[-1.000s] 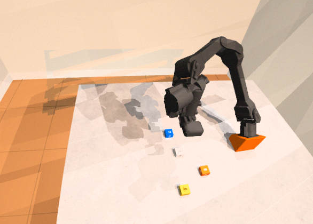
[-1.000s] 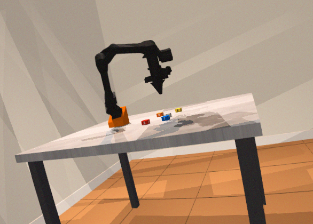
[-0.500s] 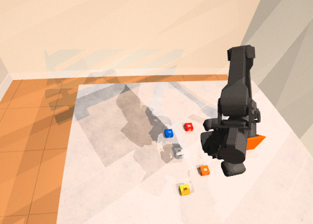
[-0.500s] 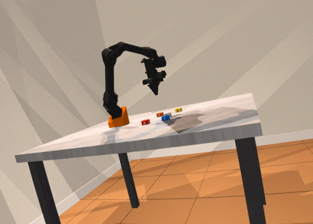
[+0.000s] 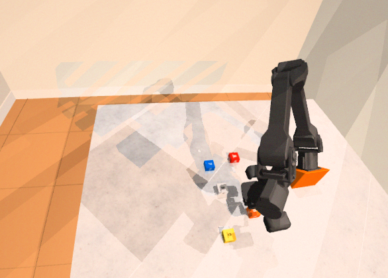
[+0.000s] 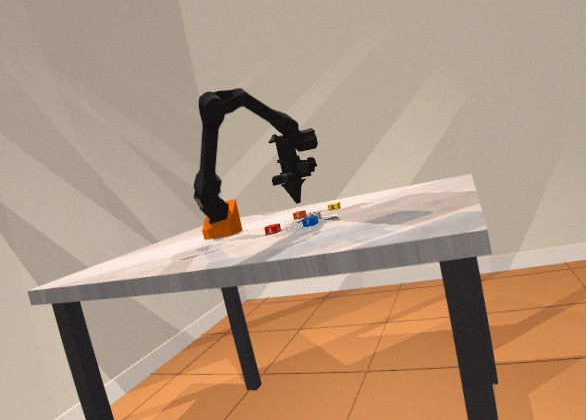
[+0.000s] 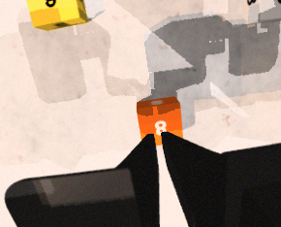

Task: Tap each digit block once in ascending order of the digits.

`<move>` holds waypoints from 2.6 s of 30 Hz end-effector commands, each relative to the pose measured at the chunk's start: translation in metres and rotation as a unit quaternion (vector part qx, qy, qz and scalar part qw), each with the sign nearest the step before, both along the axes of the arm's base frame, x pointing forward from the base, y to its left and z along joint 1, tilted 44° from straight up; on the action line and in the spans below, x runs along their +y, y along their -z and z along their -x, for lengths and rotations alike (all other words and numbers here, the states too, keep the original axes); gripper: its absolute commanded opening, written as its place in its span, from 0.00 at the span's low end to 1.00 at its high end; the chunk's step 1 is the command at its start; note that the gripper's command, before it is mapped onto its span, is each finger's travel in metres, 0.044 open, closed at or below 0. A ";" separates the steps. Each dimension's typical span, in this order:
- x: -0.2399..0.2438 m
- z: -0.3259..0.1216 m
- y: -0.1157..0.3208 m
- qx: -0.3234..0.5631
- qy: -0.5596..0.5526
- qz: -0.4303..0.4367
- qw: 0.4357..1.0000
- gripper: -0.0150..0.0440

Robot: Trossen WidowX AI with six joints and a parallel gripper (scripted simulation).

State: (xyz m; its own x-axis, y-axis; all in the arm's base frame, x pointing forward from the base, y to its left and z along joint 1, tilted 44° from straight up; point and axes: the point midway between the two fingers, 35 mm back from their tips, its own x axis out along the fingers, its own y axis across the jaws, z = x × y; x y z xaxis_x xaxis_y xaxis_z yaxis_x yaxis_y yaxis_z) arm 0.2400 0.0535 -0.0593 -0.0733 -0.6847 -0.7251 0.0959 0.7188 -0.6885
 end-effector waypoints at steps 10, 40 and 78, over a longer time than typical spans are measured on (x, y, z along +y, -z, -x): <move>-0.016 0.001 0.016 0.001 -0.003 0.002 1.000 0.29; 0.055 -0.005 -0.058 0.001 -0.003 0.001 1.000 0.29; -0.158 0.014 -0.152 0.002 -0.003 0.007 1.000 0.29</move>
State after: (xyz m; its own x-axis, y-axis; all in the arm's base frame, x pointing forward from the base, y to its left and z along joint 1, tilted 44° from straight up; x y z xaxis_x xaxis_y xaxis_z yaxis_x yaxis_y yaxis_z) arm 0.2259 -0.0998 0.0952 -0.0862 -0.6893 -0.7193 0.0904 0.7136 -0.6947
